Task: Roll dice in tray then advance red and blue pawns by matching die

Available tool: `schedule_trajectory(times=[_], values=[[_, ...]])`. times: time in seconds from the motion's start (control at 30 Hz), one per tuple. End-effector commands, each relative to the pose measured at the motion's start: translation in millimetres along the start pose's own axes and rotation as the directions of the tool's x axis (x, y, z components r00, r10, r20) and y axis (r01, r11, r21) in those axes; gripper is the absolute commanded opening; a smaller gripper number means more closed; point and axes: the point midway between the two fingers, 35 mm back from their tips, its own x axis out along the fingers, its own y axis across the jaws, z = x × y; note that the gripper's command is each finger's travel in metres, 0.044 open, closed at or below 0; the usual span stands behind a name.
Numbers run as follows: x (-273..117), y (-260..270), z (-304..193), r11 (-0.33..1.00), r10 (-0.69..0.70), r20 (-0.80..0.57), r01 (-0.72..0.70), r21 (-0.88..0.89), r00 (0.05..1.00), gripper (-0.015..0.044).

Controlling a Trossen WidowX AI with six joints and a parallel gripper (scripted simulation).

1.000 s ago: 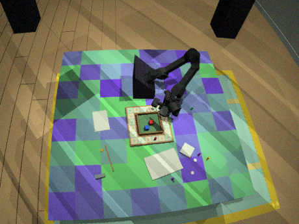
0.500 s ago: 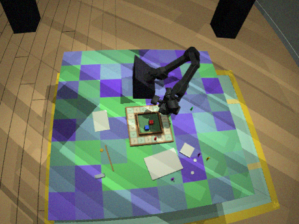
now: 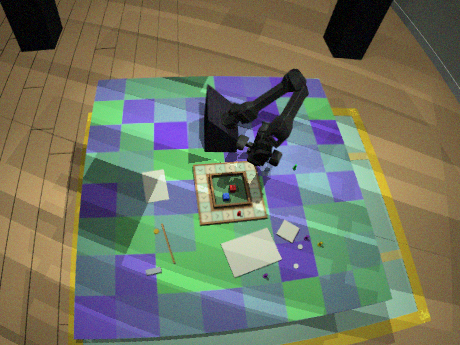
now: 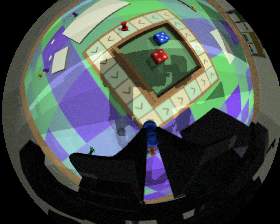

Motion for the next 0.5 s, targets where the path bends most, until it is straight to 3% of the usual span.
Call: schedule_trajectory(times=[0.0, 0.47], values=[[-17, 3, -6, 1.0, 0.014, 0.003, -0.014, -0.013, 1.0, 0.0], [-3, -32, 26, 1.0, 0.003, 0.013, -0.003, -0.009, 1.0, 0.0]])
